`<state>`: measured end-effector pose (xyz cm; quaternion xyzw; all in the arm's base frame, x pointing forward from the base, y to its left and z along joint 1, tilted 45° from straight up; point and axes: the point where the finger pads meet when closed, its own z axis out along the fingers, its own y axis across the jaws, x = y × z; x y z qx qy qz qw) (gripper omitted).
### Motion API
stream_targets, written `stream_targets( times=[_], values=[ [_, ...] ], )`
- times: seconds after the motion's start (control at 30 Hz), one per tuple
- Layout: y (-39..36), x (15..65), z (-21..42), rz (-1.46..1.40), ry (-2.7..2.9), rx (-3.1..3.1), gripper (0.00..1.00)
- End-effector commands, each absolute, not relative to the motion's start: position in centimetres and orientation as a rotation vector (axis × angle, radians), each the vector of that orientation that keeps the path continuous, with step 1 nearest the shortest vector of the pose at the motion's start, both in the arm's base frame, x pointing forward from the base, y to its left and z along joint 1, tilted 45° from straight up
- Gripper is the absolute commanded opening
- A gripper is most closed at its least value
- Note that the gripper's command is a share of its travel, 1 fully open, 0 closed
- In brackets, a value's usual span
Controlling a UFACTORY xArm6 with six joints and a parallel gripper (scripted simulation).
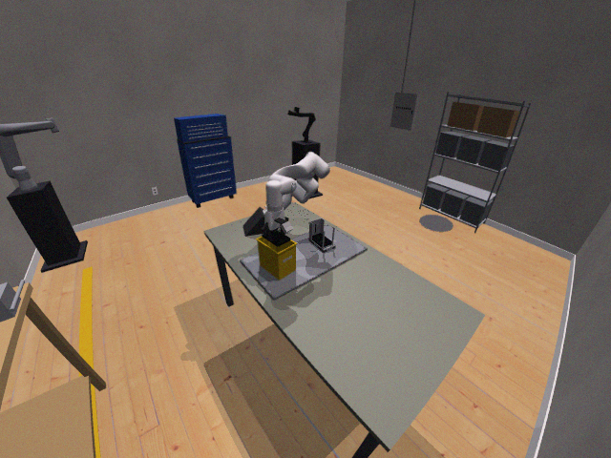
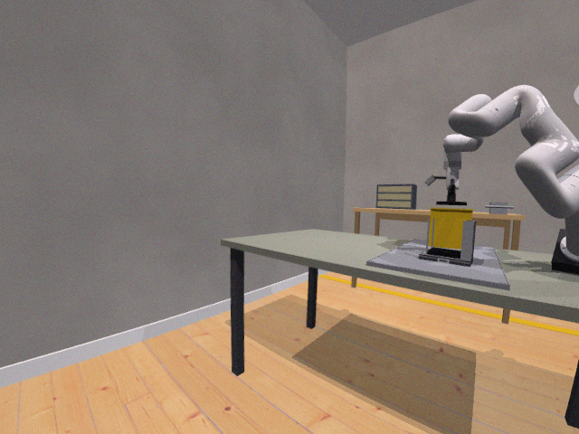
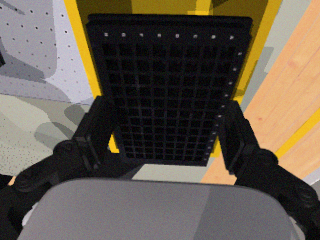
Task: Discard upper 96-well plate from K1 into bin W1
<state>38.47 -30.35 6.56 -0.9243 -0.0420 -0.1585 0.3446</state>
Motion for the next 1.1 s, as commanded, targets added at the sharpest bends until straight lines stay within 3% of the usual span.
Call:
stream_targets(
  times=[0.0, 1.03, 1.07],
  values=[
    [-30.46, 38.52, 6.62, -0.415, -0.109, -2.404, 0.0],
    [-30.19, 38.63, 6.32, -0.415, -0.109, -2.404, 0.0],
    [-30.15, 38.65, 6.28, -0.415, -0.109, -2.404, 1.0]
  ],
)
